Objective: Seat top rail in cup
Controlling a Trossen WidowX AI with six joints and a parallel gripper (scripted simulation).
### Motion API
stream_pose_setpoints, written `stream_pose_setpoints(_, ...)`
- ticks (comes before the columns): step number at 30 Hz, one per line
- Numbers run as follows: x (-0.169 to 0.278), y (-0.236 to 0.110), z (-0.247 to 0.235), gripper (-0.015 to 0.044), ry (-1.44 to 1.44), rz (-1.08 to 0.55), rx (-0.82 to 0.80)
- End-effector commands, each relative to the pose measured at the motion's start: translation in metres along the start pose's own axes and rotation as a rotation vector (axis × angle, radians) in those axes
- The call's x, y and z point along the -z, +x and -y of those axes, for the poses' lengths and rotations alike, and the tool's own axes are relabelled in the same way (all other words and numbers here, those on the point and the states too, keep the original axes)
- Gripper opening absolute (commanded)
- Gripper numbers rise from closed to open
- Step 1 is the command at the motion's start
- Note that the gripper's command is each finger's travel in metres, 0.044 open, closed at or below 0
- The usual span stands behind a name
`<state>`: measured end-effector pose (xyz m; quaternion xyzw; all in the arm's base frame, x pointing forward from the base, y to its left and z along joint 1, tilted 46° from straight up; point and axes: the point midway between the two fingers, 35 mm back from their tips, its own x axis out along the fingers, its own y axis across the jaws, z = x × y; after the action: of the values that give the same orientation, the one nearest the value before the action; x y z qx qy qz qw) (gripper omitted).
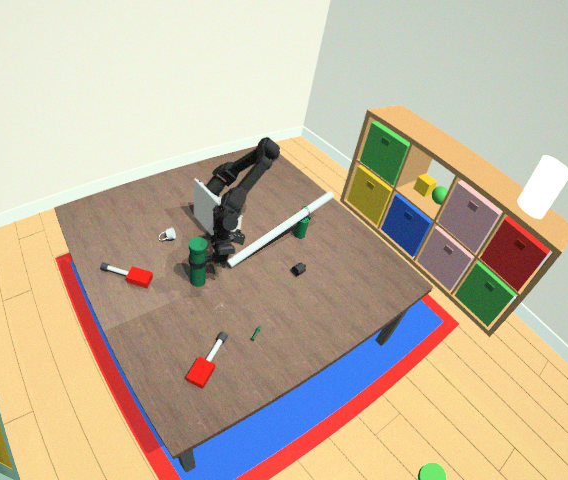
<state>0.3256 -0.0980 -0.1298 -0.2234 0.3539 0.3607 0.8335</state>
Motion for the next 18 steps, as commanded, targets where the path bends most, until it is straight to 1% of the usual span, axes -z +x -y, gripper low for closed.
stream_pose_setpoints(1, 0.0012, 0.0006, -0.0009, 0.0112, 0.006, -0.006, -0.003)
stream_pose_setpoints(3, 0.0012, 0.0006, -0.0009, 0.0098, 0.006, -0.006, -0.003)
stream_pose_setpoints(7, 0.0014, -0.0008, -0.0033, 0.0, -0.02, 0.009, -0.003)
stream_pose_setpoints(18, 0.002, -0.0042, -0.0093, 0.0, -0.084, 0.046, -0.003)
